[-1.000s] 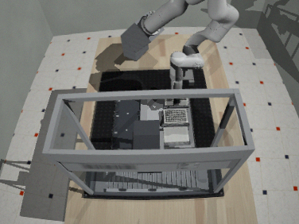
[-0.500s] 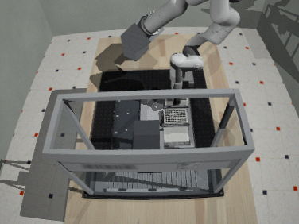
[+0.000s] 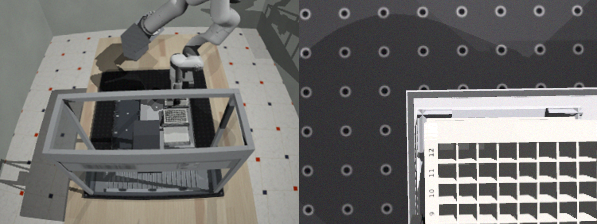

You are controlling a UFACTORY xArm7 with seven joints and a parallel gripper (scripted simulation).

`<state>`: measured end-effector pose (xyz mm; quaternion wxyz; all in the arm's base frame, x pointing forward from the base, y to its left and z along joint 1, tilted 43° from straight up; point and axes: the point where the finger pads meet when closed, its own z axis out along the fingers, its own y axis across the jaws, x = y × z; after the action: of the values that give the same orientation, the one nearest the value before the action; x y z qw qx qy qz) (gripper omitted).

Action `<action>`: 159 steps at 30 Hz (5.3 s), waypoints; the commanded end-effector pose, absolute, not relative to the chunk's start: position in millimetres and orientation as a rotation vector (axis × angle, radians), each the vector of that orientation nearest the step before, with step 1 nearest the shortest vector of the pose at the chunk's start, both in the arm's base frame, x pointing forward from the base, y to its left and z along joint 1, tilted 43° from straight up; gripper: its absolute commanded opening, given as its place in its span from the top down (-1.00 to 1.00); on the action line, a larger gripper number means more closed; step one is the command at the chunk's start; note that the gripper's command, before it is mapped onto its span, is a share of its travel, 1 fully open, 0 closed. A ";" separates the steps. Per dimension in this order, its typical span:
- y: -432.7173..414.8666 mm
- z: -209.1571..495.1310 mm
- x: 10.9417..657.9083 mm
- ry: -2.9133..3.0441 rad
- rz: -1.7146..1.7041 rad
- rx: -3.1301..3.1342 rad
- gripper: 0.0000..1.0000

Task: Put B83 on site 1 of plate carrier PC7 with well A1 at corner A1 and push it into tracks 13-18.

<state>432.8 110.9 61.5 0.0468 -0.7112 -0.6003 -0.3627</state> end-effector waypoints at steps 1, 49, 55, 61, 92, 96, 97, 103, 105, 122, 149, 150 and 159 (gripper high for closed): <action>109.9 62.0 433.3 -1.830 -1.109 -2.173 -1.00; 109.8 62.2 433.1 -1.830 -1.109 -2.173 1.00; 109.8 62.2 433.1 -1.830 -1.109 -2.173 1.00; 108.4 64.1 431.9 -1.830 -1.109 -2.173 1.00; 99.8 76.8 424.0 -1.830 -1.109 -2.173 1.00; 99.8 76.8 424.0 -1.830 -1.109 -2.173 1.00; 99.8 76.8 424.0 -1.830 -1.109 -2.173 1.00; 96.5 81.7 420.9 -1.830 -1.109 -2.173 1.00; 94.8 84.1 419.4 -1.830 -1.109 -2.173 1.00; 82.4 102.5 407.9 -1.830 -1.109 -2.172 1.00; 63.2 130.7 390.5 -1.830 -1.110 -2.172 1.00; 62.4 132.0 389.7 -1.830 -1.110 -2.172 1.00; 54.8 143.1 382.9 -1.831 -1.110 -2.172 1.00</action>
<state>387.0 59.9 135.3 0.0416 -0.7092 -0.5977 -0.3715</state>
